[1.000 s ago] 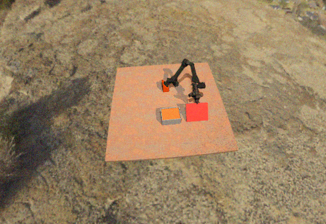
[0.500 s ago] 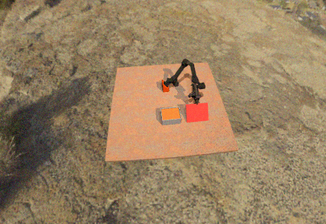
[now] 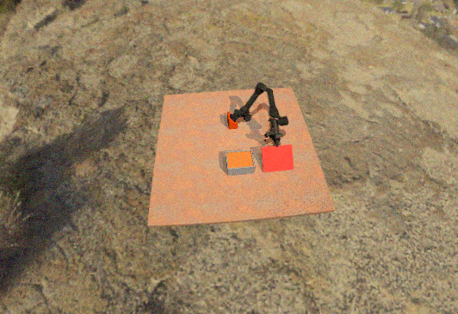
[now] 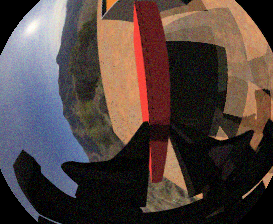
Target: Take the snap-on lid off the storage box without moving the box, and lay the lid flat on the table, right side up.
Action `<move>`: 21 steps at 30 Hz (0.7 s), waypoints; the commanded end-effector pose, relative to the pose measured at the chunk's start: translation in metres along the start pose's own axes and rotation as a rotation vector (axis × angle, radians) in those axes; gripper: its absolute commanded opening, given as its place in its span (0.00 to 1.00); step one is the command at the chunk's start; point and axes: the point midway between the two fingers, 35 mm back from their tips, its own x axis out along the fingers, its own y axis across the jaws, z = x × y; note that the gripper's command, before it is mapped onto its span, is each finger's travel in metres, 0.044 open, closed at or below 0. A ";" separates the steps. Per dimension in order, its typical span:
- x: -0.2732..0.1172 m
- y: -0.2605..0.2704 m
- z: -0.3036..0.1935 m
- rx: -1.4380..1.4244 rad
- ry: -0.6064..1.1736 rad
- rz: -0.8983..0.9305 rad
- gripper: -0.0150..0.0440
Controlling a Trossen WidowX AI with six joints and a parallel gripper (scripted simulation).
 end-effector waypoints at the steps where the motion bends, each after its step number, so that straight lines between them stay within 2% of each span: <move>1: 0.007 -0.011 0.002 -0.001 -0.006 -0.030 0.25; 21: 0.016 -0.023 0.002 0.000 -0.005 -0.030 0.25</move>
